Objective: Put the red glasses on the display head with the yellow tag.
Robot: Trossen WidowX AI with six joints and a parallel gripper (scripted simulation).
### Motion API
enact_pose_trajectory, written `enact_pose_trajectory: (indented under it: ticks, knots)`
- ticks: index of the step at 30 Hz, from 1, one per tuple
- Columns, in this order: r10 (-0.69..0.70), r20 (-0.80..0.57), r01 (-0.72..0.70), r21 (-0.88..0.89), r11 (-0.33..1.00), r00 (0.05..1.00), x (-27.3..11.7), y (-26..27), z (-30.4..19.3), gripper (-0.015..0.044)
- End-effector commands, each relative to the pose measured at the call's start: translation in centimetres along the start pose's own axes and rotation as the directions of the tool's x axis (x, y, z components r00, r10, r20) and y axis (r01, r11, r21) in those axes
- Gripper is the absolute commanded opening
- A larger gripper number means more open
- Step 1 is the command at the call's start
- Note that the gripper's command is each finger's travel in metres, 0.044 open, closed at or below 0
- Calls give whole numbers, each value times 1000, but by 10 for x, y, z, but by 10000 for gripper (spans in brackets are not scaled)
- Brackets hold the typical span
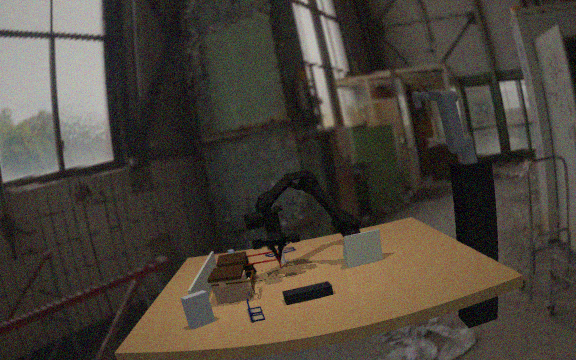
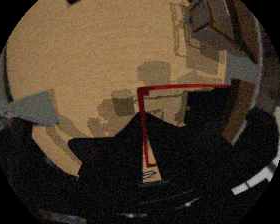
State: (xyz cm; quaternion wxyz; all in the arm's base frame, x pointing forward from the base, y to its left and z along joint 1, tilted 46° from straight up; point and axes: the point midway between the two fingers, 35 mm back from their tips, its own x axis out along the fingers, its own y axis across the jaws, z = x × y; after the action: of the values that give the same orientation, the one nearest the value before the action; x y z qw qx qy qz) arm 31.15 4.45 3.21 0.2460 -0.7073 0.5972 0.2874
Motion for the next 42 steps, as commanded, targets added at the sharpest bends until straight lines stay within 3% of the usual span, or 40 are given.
enact_pose_trajectory:
  ticks: [1, 42]
  knots:
    - [-4, -2, 4, -2, 1000, 1000, -1, -8, 0, 0]
    - [-6, -2, 6, 0, 1000, 1000, -2, -65, -1, 0]
